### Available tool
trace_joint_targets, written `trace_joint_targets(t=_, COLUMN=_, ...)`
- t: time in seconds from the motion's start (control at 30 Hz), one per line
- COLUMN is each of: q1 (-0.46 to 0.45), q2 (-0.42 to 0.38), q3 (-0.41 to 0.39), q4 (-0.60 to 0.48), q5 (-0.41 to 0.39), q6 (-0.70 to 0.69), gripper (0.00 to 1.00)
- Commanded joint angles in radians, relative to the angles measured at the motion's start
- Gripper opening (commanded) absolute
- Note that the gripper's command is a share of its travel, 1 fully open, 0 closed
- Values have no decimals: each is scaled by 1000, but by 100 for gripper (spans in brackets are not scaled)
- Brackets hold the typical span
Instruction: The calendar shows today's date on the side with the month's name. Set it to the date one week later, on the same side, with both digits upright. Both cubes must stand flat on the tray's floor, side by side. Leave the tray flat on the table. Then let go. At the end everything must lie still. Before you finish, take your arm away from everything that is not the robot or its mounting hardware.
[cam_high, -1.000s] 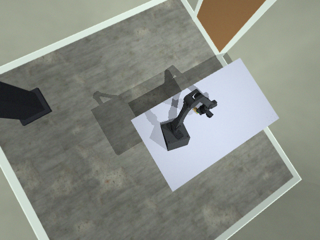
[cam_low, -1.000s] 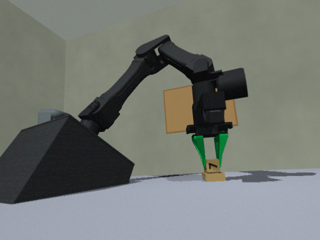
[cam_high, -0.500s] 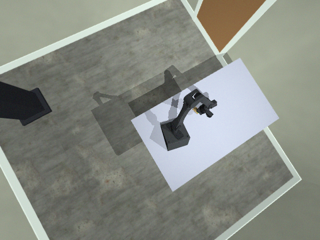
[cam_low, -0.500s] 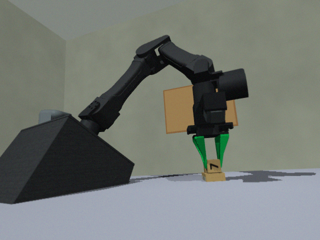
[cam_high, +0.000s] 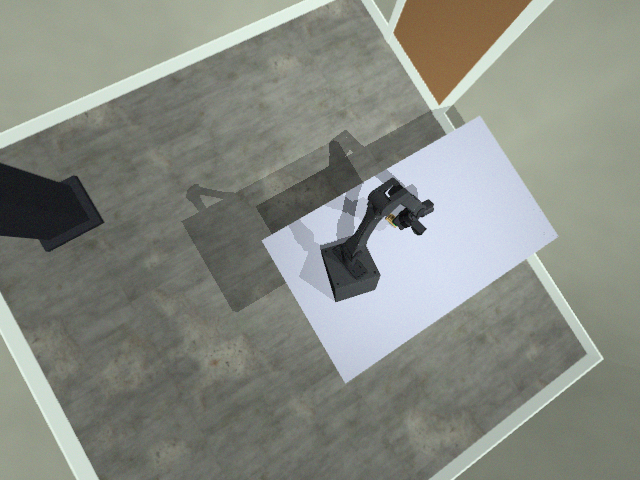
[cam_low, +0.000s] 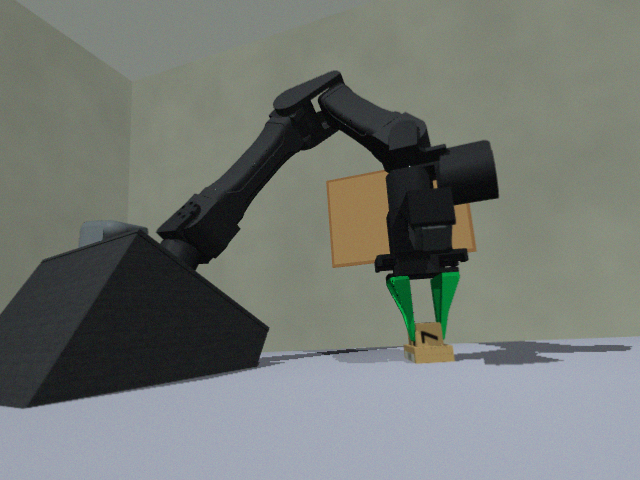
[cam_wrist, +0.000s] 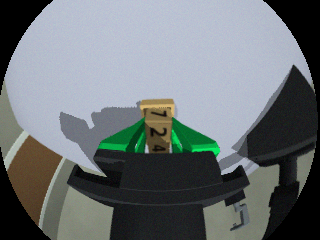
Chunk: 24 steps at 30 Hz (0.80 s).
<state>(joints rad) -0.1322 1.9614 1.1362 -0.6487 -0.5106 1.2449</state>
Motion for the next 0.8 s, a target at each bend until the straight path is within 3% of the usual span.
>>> trace_joint_targets(t=0.0, q1=-4, q2=0, q3=7, q4=15, q5=13, q6=6, gripper=26)
trace_joint_targets(t=0.77, q1=-2, q2=6, q3=2, q4=18, q5=13, q6=8, gripper=26)
